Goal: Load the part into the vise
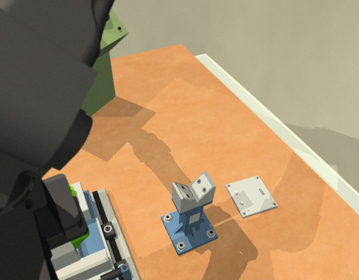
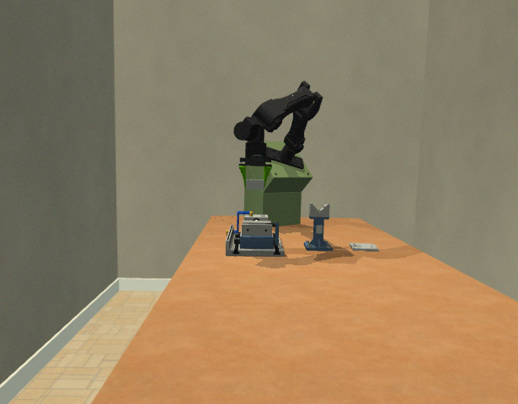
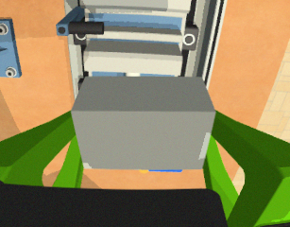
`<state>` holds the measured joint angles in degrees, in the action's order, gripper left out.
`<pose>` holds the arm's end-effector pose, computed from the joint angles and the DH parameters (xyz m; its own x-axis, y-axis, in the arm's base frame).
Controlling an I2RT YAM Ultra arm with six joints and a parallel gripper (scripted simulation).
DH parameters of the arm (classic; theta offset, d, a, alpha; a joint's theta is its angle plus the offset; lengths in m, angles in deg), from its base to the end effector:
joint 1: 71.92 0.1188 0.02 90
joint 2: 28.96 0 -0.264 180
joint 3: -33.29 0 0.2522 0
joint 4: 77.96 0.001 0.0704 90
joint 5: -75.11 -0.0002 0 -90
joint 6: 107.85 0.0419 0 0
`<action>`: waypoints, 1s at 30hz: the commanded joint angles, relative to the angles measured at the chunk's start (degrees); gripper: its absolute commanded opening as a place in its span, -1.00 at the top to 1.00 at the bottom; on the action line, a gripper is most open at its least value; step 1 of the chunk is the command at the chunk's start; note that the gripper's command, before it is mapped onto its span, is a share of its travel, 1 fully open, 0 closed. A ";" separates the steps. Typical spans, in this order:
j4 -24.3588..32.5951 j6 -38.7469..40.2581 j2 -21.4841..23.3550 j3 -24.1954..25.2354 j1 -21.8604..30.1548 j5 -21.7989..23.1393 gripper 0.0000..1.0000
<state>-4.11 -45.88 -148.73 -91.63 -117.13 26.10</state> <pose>0.3296 -0.2916 0.2755 -0.7523 0.2543 -0.6078 0.0162 0.9294 0.3687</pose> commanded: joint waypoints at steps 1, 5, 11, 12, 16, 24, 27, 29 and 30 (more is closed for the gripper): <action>1.11 1.85 0.46 -2.15 -2.48 1.23 1.00; 1.32 2.23 -0.18 -2.51 -2.71 1.34 1.00; 1.43 2.30 -0.06 -2.67 -2.75 1.37 1.00; 1.34 2.29 -0.07 -2.68 -2.75 1.37 1.00; 1.25 2.18 -0.07 -2.70 -2.76 1.37 1.00; 1.26 2.18 -0.07 -2.70 -2.76 1.37 1.00; 1.26 2.18 -0.07 -2.70 -2.76 1.37 1.00; 1.26 2.18 -0.07 -2.70 -2.76 1.37 1.00; 1.26 2.18 -0.07 -2.70 -2.76 1.37 1.00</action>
<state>-3.25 -44.09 -149.03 -92.61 -117.81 26.69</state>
